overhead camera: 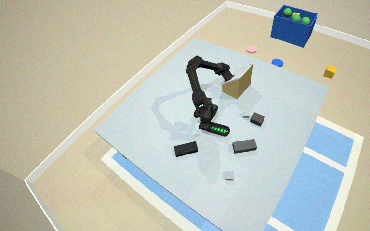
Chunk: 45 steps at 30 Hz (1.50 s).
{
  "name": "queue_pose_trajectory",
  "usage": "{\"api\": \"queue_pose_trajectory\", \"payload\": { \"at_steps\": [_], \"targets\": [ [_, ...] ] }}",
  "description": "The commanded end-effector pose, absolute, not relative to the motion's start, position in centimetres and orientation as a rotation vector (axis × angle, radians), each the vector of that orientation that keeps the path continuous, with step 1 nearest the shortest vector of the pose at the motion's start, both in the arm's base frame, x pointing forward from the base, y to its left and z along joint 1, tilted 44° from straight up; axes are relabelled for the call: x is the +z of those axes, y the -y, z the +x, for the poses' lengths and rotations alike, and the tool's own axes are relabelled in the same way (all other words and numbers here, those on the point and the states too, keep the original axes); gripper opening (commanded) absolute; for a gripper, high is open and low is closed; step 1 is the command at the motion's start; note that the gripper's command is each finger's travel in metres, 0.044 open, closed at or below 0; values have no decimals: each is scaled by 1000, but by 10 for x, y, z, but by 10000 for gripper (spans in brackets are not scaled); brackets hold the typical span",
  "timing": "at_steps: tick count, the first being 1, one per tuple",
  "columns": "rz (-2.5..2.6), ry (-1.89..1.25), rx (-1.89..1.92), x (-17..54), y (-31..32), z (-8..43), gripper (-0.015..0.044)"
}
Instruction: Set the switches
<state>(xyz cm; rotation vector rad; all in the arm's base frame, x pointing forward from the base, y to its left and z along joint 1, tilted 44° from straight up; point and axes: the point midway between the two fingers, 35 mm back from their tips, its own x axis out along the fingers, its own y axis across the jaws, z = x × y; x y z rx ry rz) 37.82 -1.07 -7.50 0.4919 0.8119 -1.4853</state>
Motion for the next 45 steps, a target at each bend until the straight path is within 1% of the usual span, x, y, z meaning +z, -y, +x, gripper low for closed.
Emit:
{"api": "queue_pose_trajectory", "payload": {
  "at_steps": [1,15,19,33,42,45],
  "targets": [
    [483,-810,-1483,-80,16,377,440],
    [482,-809,-1484,-94,30,374,440],
    [482,-809,-1484,-94,30,374,335],
    [482,-809,-1484,-94,30,374,242],
    [481,-809,-1484,-94,30,369,5],
    [481,-809,-1485,-93,30,366,0]
  ]
}}
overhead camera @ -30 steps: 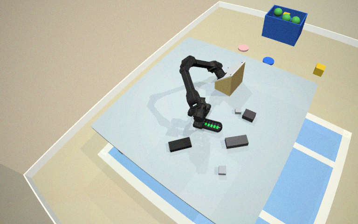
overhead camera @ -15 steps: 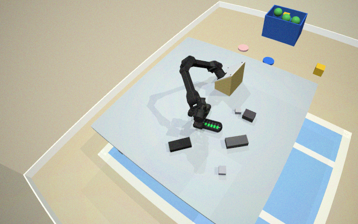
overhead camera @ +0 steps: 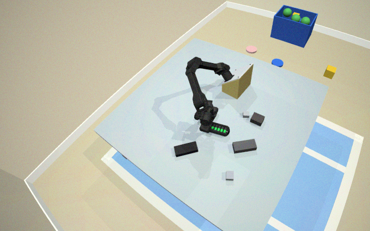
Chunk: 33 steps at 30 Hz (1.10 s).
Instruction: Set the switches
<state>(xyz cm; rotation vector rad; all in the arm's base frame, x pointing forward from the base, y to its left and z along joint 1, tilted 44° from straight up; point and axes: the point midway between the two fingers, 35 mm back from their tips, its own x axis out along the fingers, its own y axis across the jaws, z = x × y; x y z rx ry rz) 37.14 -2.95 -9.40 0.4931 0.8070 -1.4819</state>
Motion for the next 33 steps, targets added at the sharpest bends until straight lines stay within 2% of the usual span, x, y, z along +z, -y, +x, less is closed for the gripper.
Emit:
{"api": "queue_pose_trajectory", "payload": {
  "at_steps": [1,29,33],
  "targets": [
    [481,-809,-1485,-93,30,365,0],
    [480,-811,-1485,-89,31,339,0],
    [489,-803,-1483,-89,31,345,105]
  ]
}}
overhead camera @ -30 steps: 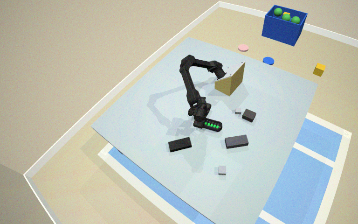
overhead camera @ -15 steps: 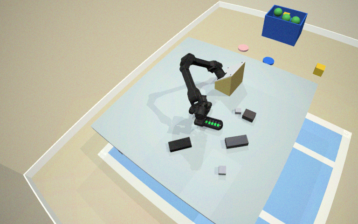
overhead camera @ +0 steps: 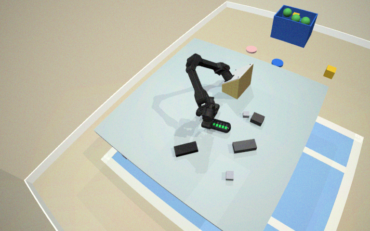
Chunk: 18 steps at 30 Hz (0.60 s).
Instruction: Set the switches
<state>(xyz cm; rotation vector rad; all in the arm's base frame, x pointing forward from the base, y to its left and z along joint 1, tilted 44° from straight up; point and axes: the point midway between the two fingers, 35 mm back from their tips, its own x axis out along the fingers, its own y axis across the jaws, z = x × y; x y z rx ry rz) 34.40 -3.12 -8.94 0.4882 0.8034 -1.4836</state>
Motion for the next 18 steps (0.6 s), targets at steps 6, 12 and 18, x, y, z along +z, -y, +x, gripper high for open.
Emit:
{"api": "queue_pose_trajectory", "payload": {
  "at_steps": [6,12,18],
  "targets": [
    [489,-803,-1483,-89,31,345,263],
    [484,-811,-1483,-62,4,349,420],
    [482,-812,-1484,-53,-3,350,440]
  ]
}}
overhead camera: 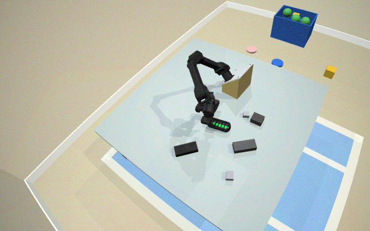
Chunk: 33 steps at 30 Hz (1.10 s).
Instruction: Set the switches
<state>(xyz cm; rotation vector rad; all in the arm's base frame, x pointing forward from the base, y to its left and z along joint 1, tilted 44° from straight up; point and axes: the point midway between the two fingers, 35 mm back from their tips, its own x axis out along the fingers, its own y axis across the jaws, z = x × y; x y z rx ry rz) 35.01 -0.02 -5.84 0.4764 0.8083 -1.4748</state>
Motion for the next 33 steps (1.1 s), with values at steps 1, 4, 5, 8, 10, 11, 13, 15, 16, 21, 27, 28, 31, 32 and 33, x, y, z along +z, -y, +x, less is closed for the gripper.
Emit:
{"api": "queue_pose_trajectory", "payload": {
  "at_steps": [1,4,5,8,10,11,13,15,16,21,27,28,31,32,33],
  "targets": [
    [482,-812,-1484,-53,-3,350,440],
    [482,-812,-1484,-53,-3,350,440],
    [482,-812,-1484,-53,-3,350,440],
    [485,-810,-1486,-58,-6,344,387],
    [494,-804,-1490,-70,-12,329,335],
    [498,-800,-1493,-76,-16,320,309],
    [507,-792,-1499,-88,-21,302,256],
    [512,-787,-1504,-95,-24,290,204],
    [513,-786,-1504,-96,-24,288,177],
    [513,-786,-1504,-96,-24,288,46],
    [513,-786,-1504,-96,-24,288,0],
    [513,-786,-1504,-96,-24,288,0],
    [513,-786,-1504,-96,-24,288,0],
    [513,-786,-1504,-96,-24,288,0],
    [513,-786,-1504,-96,-24,288,0]
  ]
}}
